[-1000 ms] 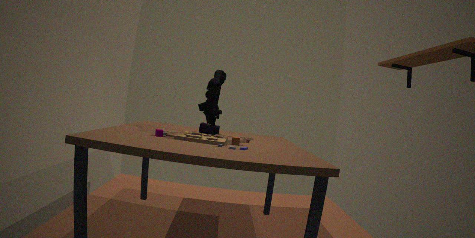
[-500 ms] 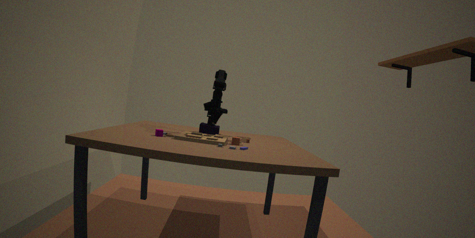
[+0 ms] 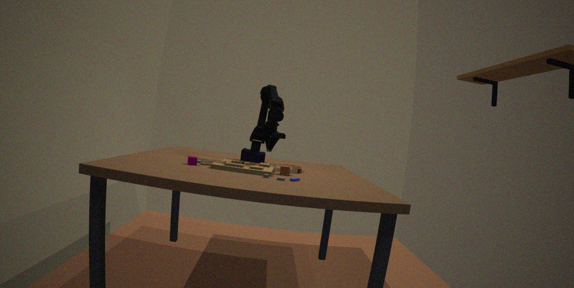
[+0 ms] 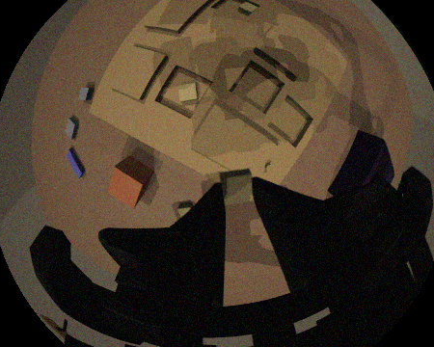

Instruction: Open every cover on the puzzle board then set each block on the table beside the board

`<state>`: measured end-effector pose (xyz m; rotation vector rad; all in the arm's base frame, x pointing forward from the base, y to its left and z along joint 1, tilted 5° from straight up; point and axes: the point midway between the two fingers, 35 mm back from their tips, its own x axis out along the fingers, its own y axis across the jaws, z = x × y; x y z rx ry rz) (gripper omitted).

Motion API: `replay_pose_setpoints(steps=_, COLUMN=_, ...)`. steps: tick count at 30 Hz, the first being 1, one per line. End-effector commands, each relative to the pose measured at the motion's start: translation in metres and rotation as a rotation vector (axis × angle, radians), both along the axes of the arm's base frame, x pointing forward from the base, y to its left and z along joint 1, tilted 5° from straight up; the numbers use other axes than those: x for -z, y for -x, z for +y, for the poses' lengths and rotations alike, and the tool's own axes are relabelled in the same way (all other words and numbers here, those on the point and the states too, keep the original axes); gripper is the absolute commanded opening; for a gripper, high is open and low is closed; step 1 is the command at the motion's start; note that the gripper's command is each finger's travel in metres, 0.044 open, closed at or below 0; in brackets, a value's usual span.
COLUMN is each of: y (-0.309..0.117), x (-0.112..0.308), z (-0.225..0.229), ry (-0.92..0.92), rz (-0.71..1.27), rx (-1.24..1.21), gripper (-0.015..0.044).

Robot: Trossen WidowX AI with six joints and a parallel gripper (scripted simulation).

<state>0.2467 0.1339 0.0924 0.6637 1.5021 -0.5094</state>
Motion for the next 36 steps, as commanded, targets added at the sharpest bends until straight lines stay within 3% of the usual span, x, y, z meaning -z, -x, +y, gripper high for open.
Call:
replay_pose_setpoints(steps=1, y=0.005, x=-0.003, z=0.015, ry=0.001, rz=-0.005, rx=0.002, gripper=0.0080)
replay_pose_setpoints(steps=36, y=0.074, x=-0.008, z=0.107, ry=-0.016, rz=0.003, rx=0.002, gripper=0.0080)
